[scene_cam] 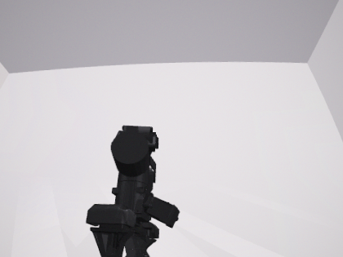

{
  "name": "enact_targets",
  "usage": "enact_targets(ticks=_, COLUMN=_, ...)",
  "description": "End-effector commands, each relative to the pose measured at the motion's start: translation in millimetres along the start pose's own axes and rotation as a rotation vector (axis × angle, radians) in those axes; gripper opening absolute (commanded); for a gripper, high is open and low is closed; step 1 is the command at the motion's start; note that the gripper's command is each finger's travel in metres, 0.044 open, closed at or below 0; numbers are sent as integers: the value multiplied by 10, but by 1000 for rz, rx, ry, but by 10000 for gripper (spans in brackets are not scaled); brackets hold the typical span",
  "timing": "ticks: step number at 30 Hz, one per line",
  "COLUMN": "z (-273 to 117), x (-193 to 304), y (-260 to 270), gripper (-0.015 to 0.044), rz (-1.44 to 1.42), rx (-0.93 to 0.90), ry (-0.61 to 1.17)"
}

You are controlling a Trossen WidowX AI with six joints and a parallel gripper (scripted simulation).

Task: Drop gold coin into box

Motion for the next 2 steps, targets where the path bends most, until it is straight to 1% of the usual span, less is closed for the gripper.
enact_targets(ticks=1, z=9, x=-1, y=1, gripper=440, rz=1, rx=-7, ry=2)
enact_targets(ticks=2, z=9, x=-1, y=1, gripper=440, rz=1, rx=-7, ry=2)
Point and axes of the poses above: the point midway between the two fingers, 35 mm back from their tips, its own z axis out along the fingers, its own y axis across the jaws, x = y × z, the point moved 8 cm from there along -z, back along the fingers, and after that the axes turned 1 degree about z, right-handed, at the moved point
